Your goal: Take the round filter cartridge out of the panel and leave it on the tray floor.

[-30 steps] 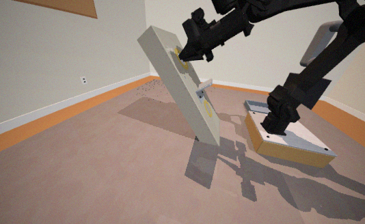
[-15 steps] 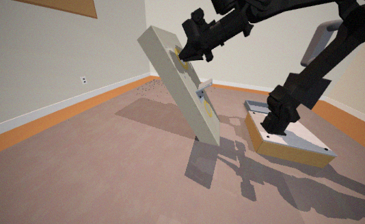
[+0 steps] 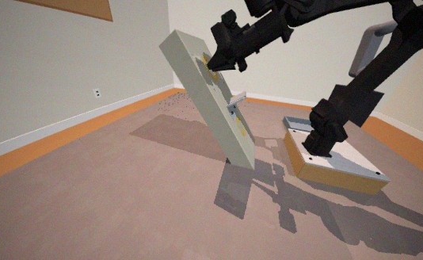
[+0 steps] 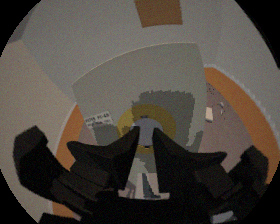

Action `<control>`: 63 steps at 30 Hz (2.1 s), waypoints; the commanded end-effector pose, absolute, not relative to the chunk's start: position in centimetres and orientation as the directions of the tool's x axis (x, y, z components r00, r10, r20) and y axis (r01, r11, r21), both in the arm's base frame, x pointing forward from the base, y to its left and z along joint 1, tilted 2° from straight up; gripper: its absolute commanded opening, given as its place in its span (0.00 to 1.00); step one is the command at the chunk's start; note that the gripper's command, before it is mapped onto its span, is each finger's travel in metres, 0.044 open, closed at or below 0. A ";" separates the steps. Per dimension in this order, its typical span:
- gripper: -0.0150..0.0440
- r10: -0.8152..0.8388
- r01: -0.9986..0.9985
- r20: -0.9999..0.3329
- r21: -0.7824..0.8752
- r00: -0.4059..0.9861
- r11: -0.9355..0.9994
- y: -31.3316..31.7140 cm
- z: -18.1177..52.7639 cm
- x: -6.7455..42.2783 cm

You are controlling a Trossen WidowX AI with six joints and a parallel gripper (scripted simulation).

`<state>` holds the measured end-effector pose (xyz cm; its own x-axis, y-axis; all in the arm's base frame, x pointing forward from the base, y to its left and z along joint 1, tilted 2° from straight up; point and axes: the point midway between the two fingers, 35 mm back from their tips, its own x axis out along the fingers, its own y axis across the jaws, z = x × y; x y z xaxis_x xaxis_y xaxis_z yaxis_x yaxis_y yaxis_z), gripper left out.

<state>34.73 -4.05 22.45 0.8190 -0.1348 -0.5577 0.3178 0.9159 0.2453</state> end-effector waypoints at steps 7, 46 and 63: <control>0.25 -0.131 0.326 -0.559 0.265 0.819 0.908 -4.0 22.3 34.9; 0.25 -0.128 0.541 -0.561 0.826 0.818 -0.161 -4.0 21.9 35.3; 0.25 -0.128 0.525 -0.561 0.819 0.818 -0.231 -4.0 21.9 35.4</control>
<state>34.67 -4.11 22.14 0.8125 -0.1380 -0.5664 0.5274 -0.2399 0.8150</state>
